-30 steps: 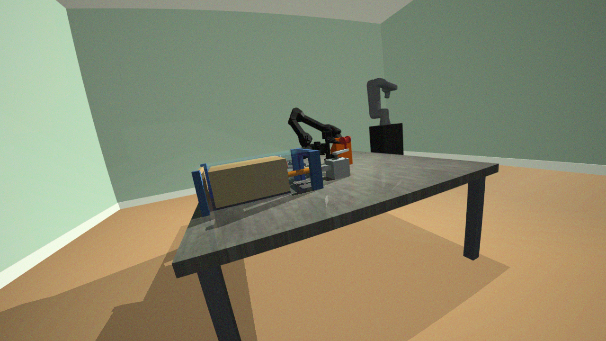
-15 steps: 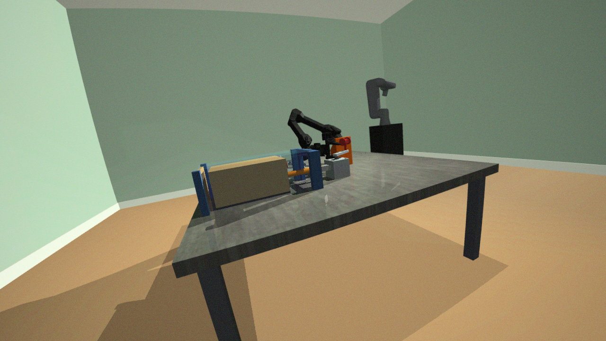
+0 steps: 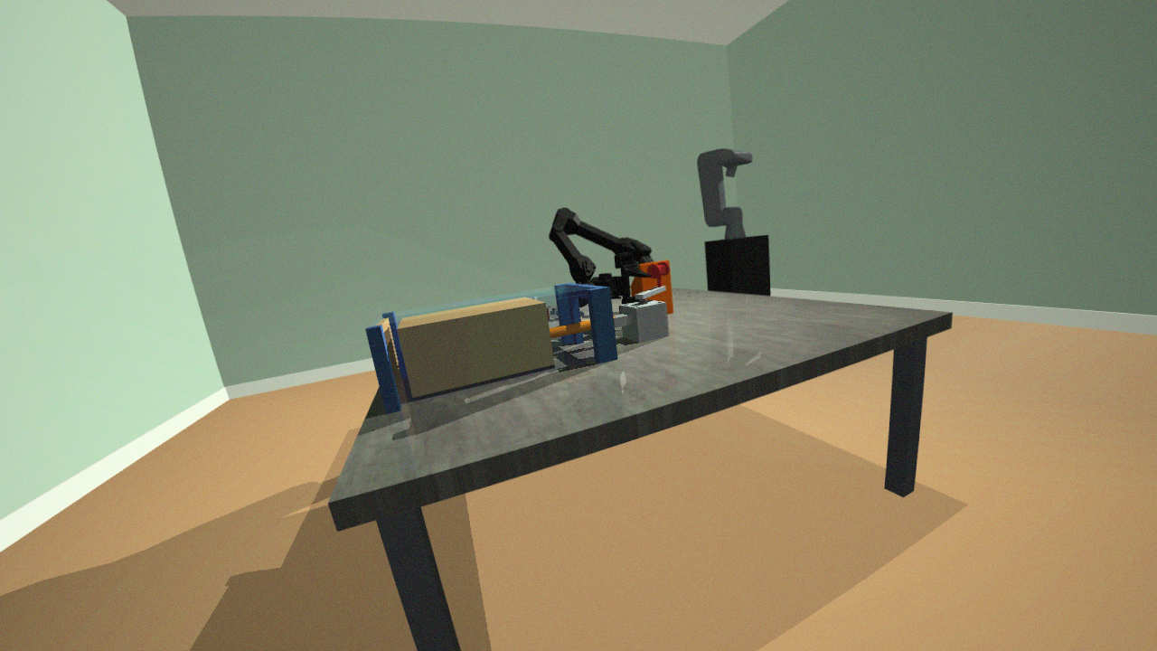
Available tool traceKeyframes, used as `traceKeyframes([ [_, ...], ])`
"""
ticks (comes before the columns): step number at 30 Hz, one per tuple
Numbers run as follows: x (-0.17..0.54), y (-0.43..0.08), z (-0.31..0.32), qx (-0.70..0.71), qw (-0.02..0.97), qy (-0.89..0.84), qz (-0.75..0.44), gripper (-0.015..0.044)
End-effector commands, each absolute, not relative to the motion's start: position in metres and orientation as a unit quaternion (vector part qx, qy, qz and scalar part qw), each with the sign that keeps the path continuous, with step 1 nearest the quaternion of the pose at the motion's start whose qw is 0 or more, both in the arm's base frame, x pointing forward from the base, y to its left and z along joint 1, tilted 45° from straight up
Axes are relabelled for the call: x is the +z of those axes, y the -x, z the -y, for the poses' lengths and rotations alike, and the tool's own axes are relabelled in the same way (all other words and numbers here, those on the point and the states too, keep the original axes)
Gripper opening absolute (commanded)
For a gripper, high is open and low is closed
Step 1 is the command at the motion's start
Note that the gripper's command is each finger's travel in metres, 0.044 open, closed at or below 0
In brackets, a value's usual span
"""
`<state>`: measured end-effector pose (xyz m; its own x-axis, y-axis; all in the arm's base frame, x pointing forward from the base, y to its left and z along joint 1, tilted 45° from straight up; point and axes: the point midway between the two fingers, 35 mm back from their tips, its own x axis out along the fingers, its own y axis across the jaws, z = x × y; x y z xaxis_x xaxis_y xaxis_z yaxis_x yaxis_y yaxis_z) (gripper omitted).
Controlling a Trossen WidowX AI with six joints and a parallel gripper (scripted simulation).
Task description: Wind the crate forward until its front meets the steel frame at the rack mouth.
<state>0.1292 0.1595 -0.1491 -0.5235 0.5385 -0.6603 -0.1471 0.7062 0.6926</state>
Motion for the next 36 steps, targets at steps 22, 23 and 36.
traceKeyframes([
  [22,-0.149,-0.130,-0.160,0.367,0.472,-0.124,-0.792,0.0240],
  [23,-0.149,-0.129,-0.160,0.363,0.472,-0.123,-0.794,0.0240],
  [36,-0.078,-0.187,-0.098,0.361,0.473,-0.122,-0.794,0.0240],
])
